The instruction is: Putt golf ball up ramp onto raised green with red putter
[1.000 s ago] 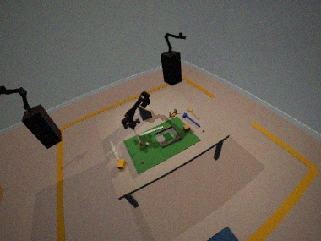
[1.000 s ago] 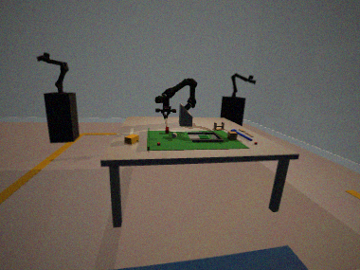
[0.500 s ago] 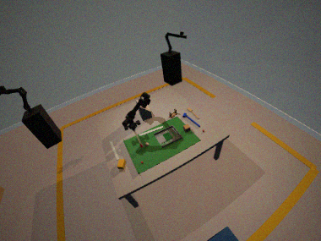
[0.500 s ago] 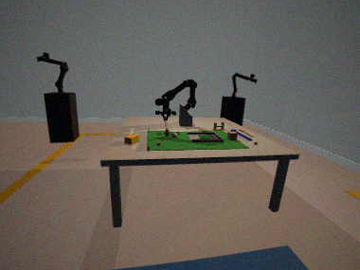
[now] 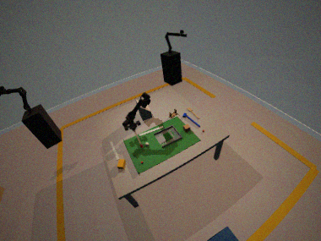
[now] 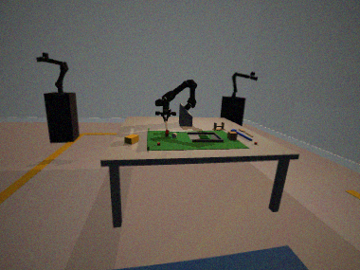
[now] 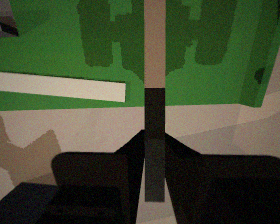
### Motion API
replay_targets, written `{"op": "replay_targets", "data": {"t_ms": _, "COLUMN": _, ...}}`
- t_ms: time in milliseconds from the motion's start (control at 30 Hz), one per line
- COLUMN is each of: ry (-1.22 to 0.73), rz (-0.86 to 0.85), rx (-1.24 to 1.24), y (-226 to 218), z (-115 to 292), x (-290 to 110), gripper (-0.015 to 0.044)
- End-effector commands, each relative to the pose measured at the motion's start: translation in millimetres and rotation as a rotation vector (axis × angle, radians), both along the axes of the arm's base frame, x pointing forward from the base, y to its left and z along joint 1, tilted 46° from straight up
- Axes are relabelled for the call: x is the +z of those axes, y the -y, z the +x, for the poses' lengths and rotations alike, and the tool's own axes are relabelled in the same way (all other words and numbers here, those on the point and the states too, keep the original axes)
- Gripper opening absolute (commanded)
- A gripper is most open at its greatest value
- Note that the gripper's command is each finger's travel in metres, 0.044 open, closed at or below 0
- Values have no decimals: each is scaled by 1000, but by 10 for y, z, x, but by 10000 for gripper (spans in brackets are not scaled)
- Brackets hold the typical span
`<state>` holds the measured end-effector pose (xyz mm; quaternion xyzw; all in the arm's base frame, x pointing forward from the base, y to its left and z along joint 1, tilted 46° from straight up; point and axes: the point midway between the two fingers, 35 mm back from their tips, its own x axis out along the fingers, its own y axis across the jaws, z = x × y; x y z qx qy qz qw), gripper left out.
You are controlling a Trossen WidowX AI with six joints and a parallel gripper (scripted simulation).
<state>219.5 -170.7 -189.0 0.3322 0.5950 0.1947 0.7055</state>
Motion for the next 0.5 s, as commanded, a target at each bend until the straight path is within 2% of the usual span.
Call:
{"op": "replay_targets", "data": {"t_ms": 0, "ry": 1, "rz": 0, "rx": 0, "y": 26, "z": -2, "x": -24, "gripper": 0}}
{"op": "replay_targets", "data": {"t_ms": 267, "ry": 1, "rz": 5, "rx": -7, "y": 176, "z": -29, "x": -214, "gripper": 0}}
{"op": "replay_targets", "data": {"t_ms": 467, "ry": -2, "rz": 3, "rx": -11, "y": 169, "z": -26, "x": -194, "gripper": 0}}
